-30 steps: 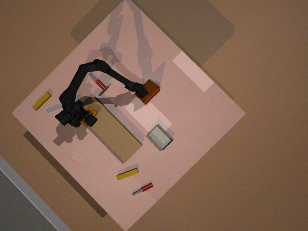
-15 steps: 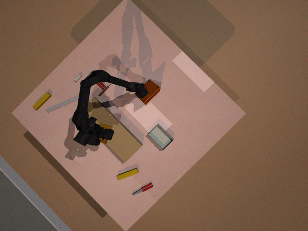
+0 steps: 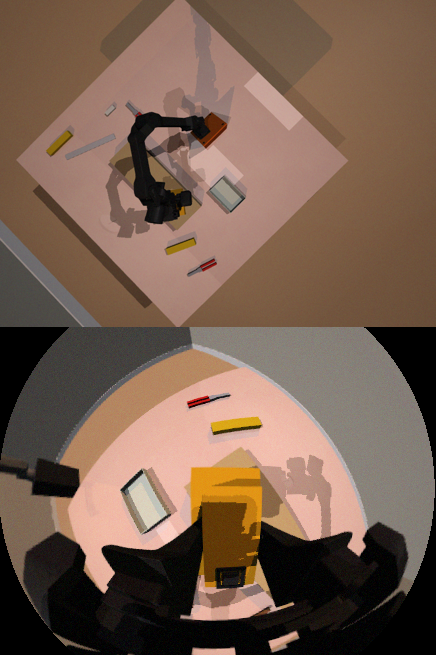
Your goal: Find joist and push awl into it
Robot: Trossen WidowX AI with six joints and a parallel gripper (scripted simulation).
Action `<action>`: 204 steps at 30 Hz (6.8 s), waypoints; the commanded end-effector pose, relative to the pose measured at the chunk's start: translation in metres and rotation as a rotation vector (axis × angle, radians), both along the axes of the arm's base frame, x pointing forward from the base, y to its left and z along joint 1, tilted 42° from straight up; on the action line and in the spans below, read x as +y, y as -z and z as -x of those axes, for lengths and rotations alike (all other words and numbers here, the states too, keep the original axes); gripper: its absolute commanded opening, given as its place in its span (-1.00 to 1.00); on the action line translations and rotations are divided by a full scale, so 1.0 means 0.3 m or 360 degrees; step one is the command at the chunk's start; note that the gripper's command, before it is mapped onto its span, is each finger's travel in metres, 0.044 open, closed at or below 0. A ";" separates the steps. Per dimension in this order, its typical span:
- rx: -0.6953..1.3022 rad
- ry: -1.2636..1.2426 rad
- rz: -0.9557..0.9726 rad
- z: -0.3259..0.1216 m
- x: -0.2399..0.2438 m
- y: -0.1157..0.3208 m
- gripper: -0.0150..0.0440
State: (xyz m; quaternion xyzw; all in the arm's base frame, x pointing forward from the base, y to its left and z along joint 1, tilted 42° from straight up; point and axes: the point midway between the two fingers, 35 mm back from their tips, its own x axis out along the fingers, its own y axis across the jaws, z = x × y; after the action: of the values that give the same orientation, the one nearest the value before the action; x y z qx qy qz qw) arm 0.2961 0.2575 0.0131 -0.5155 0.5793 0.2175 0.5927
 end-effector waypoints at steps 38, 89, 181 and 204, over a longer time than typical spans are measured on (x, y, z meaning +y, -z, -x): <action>0.0619 -0.0778 0.0250 0.631 0.182 0.555 -0.49; 0.0616 -0.0777 0.0254 0.607 0.000 0.759 -0.49; -0.0558 0.1500 0.0365 0.145 -1.366 -0.522 1.00; -0.0561 0.1499 0.0370 0.139 -1.438 -0.447 1.00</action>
State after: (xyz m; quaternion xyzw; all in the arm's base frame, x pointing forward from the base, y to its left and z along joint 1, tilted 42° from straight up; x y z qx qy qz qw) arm 0.2549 -0.1736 0.1514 -0.2890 0.6571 -0.2335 0.6559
